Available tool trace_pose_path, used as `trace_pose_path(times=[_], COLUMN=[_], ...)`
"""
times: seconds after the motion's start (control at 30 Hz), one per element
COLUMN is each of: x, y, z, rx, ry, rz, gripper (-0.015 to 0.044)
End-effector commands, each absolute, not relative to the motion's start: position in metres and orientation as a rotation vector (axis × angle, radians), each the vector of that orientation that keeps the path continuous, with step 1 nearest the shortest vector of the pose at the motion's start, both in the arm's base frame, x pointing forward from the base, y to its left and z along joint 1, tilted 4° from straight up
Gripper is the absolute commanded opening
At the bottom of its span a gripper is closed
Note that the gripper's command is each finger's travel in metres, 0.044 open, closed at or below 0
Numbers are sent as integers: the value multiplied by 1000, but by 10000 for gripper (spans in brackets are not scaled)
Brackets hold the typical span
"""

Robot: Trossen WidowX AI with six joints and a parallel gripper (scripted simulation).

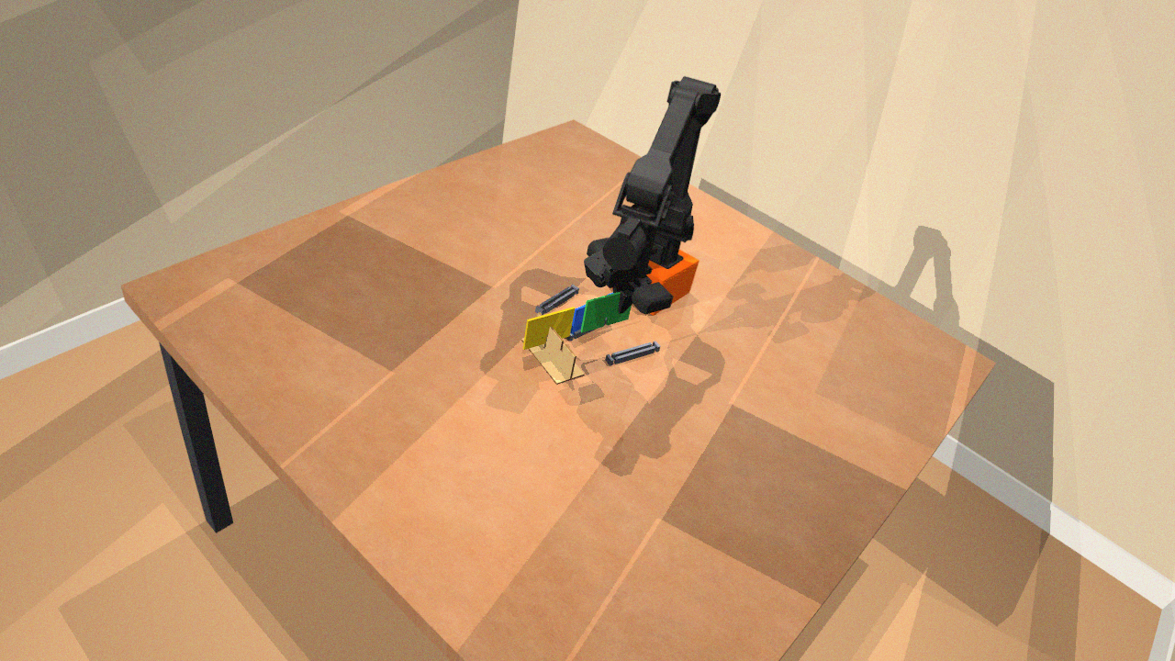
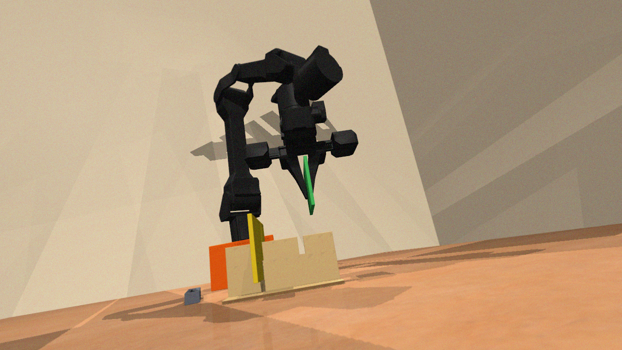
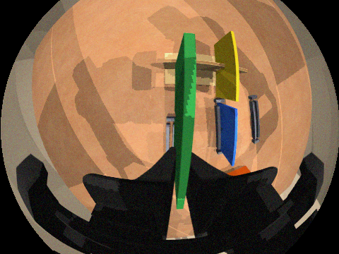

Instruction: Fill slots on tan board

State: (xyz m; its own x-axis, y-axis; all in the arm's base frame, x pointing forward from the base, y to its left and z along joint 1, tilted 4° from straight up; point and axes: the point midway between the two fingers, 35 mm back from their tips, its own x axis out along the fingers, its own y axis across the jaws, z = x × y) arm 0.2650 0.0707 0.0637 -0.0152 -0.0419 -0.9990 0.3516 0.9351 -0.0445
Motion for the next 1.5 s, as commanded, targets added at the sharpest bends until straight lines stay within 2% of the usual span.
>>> trace_pose_path(times=[0.0, 0.77, 1.47], x=[275, 317, 318], y=[64, 26, 23], z=[64, 62, 42], rx=[239, 221, 220], ry=[1558, 1559, 1559], rz=[-315, -306, -305], gripper=[0, 0, 0])
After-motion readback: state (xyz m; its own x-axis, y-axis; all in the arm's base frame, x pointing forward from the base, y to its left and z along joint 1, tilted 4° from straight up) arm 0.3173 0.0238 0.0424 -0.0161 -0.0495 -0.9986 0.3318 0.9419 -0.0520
